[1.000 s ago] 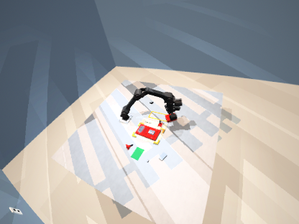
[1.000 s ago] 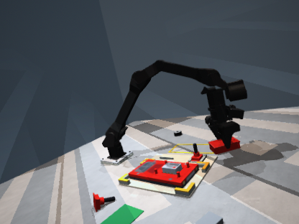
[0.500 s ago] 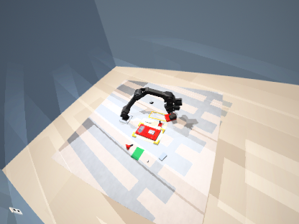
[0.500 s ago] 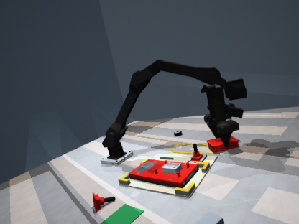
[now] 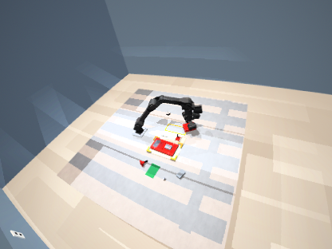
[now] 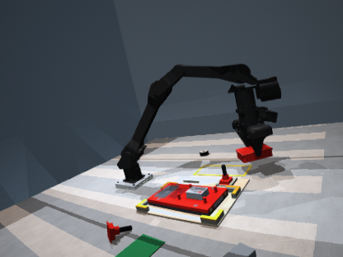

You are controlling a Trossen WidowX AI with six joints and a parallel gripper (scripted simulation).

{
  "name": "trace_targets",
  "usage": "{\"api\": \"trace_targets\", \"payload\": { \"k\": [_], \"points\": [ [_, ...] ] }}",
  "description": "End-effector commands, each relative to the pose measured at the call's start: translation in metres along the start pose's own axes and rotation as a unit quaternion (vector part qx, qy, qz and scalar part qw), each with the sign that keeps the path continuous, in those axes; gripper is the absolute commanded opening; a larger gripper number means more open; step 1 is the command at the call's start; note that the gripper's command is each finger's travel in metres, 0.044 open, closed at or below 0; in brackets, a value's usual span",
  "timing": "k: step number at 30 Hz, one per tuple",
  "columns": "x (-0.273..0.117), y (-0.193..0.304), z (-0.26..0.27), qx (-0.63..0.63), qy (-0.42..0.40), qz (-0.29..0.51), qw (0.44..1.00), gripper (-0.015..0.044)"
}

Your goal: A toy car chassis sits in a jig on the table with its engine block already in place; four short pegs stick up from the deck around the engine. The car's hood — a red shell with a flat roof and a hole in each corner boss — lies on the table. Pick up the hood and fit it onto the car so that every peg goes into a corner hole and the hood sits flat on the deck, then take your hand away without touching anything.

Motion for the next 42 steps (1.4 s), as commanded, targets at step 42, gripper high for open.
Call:
{"api": "trace_targets", "payload": {
  "k": [42],
  "points": [
    [-0.053,0.085,-0.047,0.130,0.004,-0.003,0.991,0.0000]
  ]
}}
Point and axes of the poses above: the point midway between the two fingers, 35 mm back from their tips, its own x axis out along the fingers, its own z axis across the jaws, y = z × x, the point moved 10 cm from there along -x, back along the fingers, and after that the axes turned 14 degrees about -x, right-handed, at the moved point
